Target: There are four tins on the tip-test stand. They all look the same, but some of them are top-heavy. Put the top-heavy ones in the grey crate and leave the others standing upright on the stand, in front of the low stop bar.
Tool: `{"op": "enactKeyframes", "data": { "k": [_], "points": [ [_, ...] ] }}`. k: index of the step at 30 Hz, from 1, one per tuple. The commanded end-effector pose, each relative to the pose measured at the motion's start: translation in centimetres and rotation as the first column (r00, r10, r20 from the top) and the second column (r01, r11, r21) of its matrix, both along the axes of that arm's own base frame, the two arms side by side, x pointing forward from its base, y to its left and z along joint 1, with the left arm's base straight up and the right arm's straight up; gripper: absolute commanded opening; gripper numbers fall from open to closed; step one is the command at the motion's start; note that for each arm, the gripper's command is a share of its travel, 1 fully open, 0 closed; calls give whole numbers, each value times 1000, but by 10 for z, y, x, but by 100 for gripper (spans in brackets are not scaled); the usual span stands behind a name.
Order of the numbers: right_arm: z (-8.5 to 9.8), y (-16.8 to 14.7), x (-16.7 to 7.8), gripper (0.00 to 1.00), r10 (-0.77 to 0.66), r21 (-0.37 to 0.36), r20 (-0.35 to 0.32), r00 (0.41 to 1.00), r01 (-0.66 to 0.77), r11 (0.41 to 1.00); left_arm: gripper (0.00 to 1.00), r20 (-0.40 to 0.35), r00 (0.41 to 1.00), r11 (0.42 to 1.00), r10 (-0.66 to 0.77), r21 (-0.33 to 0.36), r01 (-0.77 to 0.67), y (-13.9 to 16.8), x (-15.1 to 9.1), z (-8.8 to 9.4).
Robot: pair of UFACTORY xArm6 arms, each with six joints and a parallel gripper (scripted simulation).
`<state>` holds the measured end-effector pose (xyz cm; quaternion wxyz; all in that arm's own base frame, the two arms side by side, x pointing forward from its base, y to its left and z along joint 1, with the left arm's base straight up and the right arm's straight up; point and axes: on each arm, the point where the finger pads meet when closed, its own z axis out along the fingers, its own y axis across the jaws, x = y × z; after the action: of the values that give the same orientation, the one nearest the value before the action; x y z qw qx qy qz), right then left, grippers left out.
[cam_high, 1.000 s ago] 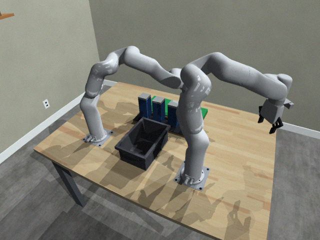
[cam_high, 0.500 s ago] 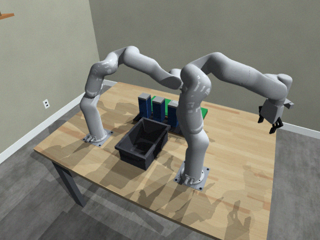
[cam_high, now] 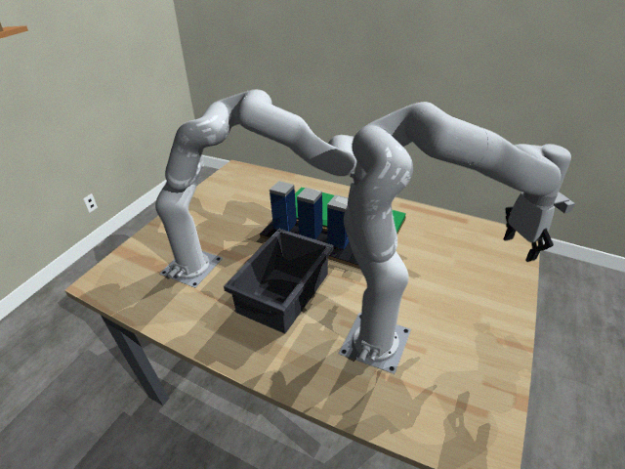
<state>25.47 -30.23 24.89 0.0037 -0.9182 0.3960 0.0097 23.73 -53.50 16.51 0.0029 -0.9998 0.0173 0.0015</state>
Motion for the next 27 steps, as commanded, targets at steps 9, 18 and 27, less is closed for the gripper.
{"op": "enactKeyframes", "data": {
  "k": [9, 18, 27],
  "points": [
    [1, -1, 1, 100, 0, -3, 3, 1000, 0, 1000, 0, 2, 1000, 1000, 1, -5, -1, -1, 0, 3],
    [1, -1, 1, 100, 0, -3, 3, 1000, 0, 1000, 0, 2, 1000, 1000, 0, -5, 0, -1, -8, 3],
    [1, -1, 1, 100, 0, -3, 3, 1000, 0, 1000, 0, 2, 1000, 1000, 0, -5, 0, -1, -8, 3]
  ]
}}
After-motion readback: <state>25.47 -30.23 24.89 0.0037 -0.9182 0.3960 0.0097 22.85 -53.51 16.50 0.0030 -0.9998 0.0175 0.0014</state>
